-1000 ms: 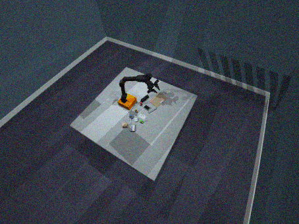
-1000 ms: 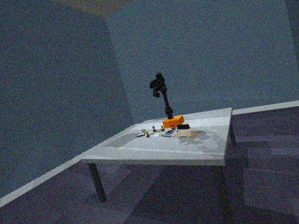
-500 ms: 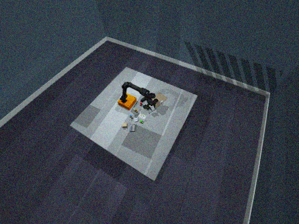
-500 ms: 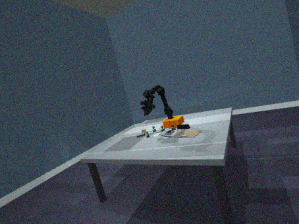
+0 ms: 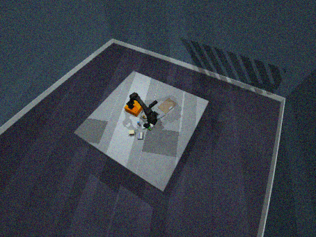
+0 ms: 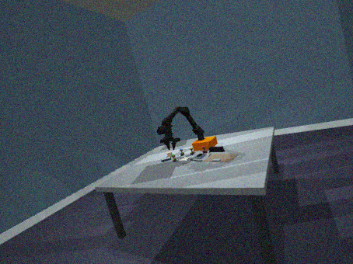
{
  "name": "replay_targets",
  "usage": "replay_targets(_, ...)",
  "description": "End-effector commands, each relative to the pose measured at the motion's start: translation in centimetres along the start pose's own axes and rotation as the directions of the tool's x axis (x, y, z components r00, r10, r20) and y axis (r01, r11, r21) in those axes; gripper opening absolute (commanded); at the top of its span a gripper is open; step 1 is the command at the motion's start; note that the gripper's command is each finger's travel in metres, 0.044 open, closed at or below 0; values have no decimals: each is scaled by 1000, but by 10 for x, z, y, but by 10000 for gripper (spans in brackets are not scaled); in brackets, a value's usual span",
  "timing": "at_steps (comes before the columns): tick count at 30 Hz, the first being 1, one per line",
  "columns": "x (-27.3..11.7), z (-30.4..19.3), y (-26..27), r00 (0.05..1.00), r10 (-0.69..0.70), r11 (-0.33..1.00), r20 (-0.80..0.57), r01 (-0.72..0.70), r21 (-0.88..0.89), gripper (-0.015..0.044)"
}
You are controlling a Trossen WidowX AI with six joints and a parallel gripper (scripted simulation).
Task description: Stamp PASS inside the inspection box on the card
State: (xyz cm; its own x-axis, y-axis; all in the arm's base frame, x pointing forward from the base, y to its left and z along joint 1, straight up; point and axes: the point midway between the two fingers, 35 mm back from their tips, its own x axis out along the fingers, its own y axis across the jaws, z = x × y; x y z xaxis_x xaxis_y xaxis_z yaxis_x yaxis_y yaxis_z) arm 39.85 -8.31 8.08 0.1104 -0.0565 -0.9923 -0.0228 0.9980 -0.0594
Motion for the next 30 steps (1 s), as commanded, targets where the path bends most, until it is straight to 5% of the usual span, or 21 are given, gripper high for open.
replay_targets(1, 16, -19, -11, 995, 59, 995, -78, -64, -73, 221)
replay_targets(30, 48, -19, -13, 995, 58, 995, -78, -64, -73, 221)
